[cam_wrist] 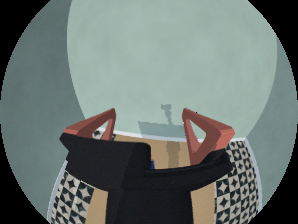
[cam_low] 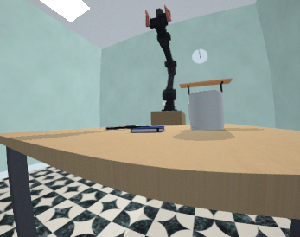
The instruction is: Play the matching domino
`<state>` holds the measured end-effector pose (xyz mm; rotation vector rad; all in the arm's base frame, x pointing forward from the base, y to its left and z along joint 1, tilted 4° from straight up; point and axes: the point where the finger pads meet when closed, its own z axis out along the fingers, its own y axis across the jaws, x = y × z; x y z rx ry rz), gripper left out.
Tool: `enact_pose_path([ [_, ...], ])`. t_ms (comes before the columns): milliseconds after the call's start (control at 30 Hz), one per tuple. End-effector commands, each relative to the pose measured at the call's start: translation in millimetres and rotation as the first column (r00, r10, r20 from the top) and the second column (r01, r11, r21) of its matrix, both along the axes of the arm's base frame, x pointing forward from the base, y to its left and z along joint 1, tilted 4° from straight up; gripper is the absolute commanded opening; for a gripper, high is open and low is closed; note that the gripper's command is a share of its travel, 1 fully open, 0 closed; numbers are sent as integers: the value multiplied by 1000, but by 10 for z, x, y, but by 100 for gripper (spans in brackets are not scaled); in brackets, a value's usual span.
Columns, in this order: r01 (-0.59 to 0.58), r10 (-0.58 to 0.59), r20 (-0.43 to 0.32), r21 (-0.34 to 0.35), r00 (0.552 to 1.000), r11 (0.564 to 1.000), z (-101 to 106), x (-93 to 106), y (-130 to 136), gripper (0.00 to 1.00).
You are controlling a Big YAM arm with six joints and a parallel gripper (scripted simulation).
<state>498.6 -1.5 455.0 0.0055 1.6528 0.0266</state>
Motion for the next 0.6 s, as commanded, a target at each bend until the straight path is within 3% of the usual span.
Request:
enact_pose_path([
  [0,28,-29,50,5,998,1000,293,-486,-259,100],
  [133,28,-29,50,5,998,1000,311,-945,-457,100],
  [367,28,-29,50,5,998,1000,311,-945,-457,100],
  [567,32,-32,59,2,998,999,314,-1150,-547,100],
])
